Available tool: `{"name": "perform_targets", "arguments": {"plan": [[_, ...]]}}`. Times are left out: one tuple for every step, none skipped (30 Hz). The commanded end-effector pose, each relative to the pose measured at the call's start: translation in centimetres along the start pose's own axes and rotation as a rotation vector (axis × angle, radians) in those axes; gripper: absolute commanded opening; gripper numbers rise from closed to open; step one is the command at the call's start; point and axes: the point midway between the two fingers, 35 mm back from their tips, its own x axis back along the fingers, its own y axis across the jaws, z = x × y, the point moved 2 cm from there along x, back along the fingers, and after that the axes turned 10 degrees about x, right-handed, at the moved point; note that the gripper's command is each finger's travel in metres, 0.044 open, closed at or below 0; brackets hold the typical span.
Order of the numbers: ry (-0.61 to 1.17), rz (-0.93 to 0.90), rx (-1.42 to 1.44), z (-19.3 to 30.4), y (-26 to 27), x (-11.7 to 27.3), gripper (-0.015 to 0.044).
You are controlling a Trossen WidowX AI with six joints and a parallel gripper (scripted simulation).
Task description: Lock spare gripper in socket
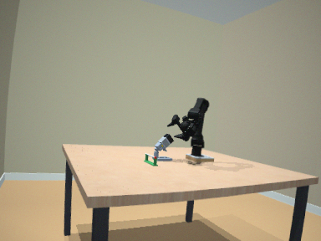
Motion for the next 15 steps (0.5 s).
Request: {"name": "perform_targets", "arguments": {"plan": [[0.014, -0.005, 0.003, -0.7, 0.6, 0.2, 0.044], [0.018, -0.006, 0.003, -0.9, 0.8, 0.2, 0.044], [0.021, -0.007, 0.003, -1.0, 0.9, 0.3, 0.044], [0.025, -0.008, 0.003, -1.2, 1.0, 0.3, 0.044], [0.029, -0.009, 0.003, -1.3, 1.2, 0.3, 0.044], [0.032, -0.01, 0.003, -1.5, 1.3, 0.4, 0.044], [0.036, -0.01, 0.003, -1.6, 1.4, 0.4, 0.044], [0.039, -0.011, 0.003, -1.8, 1.5, 0.5, 0.044], [0.042, -0.012, 0.003, -1.9, 1.7, 0.5, 0.044], [0.045, -0.013, 0.003, -2.1, 1.8, 0.5, 0.044], [0.048, -0.014, 0.003, -2.2, 1.9, 0.6, 0.044], [0.051, -0.015, 0.003, -2.4, 2.1, 0.6, 0.044], [0.053, -0.015, 0.003, -2.5, 2.2, 0.7, 0.044], [0.056, -0.016, 0.003, -2.6, 2.3, 0.7, 0.044], [0.058, -0.017, 0.003, -2.8, 2.5, 0.7, 0.044]]}}
